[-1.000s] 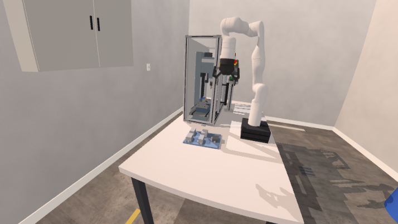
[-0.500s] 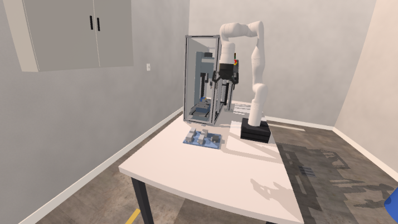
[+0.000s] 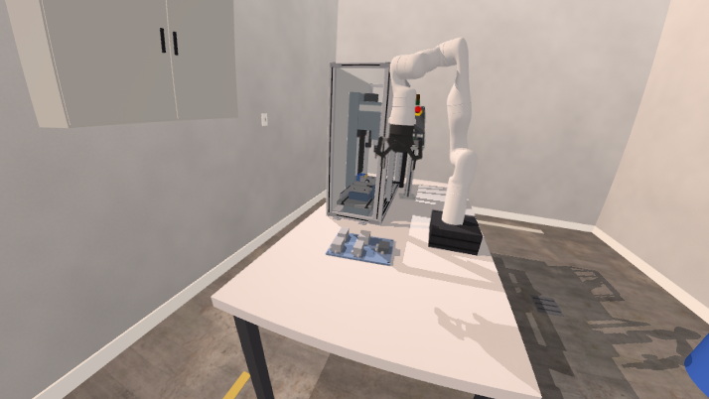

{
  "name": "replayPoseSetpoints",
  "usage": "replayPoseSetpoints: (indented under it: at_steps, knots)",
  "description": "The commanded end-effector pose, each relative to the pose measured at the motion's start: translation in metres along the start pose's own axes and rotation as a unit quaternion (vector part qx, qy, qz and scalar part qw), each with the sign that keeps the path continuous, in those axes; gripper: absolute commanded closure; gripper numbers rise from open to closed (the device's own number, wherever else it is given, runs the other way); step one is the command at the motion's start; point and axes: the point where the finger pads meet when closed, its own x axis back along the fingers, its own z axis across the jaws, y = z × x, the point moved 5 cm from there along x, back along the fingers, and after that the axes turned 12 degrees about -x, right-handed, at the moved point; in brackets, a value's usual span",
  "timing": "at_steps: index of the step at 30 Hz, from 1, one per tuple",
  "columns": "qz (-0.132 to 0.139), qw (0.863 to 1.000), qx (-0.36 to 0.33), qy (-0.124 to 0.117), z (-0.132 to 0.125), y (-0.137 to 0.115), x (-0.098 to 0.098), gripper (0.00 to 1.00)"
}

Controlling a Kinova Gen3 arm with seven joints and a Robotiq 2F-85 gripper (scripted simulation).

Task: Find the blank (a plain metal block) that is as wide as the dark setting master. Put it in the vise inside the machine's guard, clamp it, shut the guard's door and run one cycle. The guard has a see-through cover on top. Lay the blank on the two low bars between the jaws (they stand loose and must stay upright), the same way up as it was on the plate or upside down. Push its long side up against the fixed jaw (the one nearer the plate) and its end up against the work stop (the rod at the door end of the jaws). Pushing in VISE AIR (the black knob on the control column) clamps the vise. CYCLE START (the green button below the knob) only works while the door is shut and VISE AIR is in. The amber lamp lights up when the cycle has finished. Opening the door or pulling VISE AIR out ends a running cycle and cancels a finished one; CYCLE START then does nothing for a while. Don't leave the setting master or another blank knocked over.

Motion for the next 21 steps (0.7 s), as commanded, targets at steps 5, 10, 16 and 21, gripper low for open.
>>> replayPoseSetpoints:
  at_steps: [5,10,16,21]
  knots:
    - [-0.001,1.000,0.000,-0.001,-0.005,-0.009,-0.036,0.00]
    - [-0.001,1.000,0.000,-0.001,-0.005,-0.009,-0.036,0.00]
    - [-0.001,1.000,0.000,-0.001,-0.008,-0.016,-0.065,0.00]
    - [-0.001,1.000,0.000,-0.001,-0.011,-0.021,-0.084,0.00]
